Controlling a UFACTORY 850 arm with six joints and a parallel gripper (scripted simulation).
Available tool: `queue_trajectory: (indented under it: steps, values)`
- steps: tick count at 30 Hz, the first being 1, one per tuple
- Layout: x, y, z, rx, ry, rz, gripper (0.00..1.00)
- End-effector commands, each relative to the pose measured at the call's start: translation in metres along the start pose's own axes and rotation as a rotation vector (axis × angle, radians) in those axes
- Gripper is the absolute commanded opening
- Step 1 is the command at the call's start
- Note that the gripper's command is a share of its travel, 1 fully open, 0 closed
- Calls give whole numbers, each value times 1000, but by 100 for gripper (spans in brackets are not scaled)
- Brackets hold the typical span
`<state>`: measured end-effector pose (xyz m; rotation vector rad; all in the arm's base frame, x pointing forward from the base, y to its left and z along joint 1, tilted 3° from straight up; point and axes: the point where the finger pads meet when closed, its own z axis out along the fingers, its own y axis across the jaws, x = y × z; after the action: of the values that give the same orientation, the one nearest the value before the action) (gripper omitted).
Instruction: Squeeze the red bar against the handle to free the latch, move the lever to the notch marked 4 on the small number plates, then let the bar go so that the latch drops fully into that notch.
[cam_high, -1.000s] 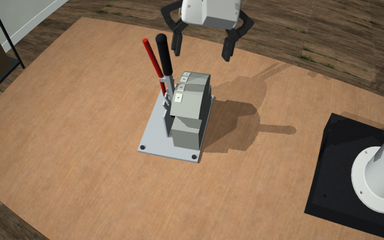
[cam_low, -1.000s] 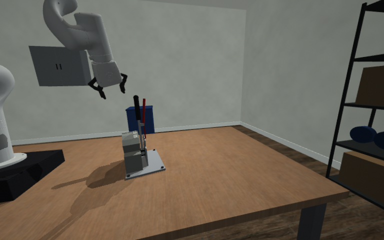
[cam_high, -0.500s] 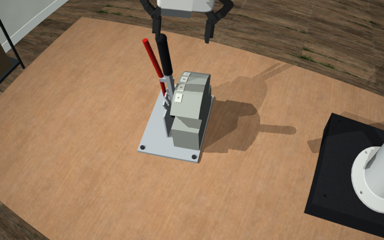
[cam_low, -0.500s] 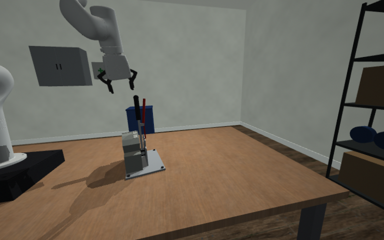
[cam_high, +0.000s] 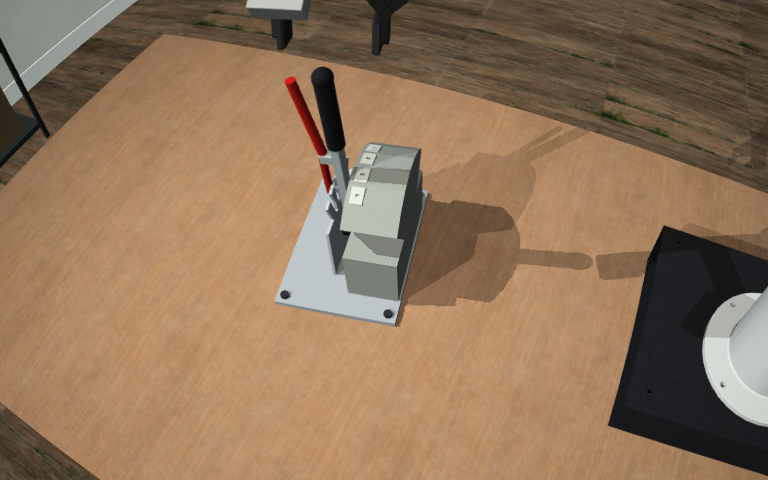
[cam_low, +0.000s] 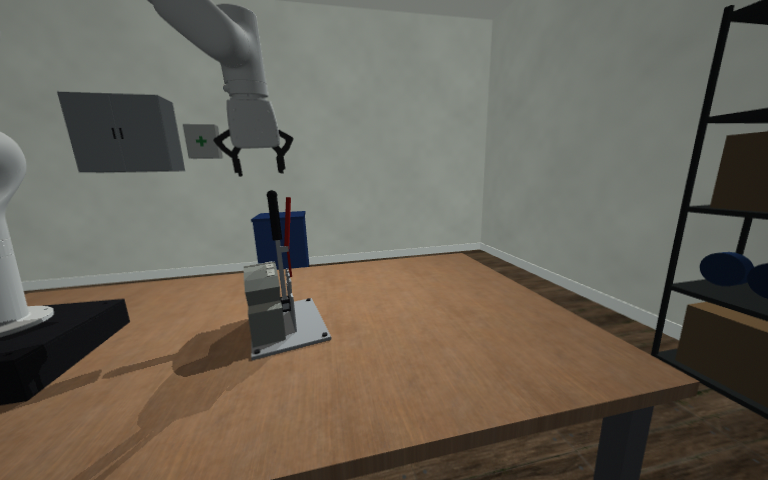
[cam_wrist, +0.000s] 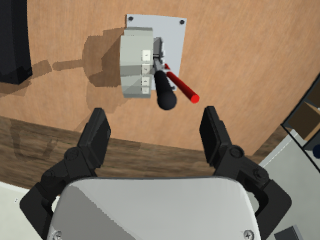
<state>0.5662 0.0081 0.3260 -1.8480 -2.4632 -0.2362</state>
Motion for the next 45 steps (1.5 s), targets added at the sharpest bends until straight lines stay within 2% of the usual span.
queue_trajectory:
  steps: [1, 13, 14, 45]
  values:
    - [-9, 16, -8, 39, -66, 59, 100]
    - [-14, 24, -12, 50, -98, 88, 100]
    - [-14, 24, -12, 50, -98, 88, 0]
    - [-14, 24, -12, 50, -98, 88, 0]
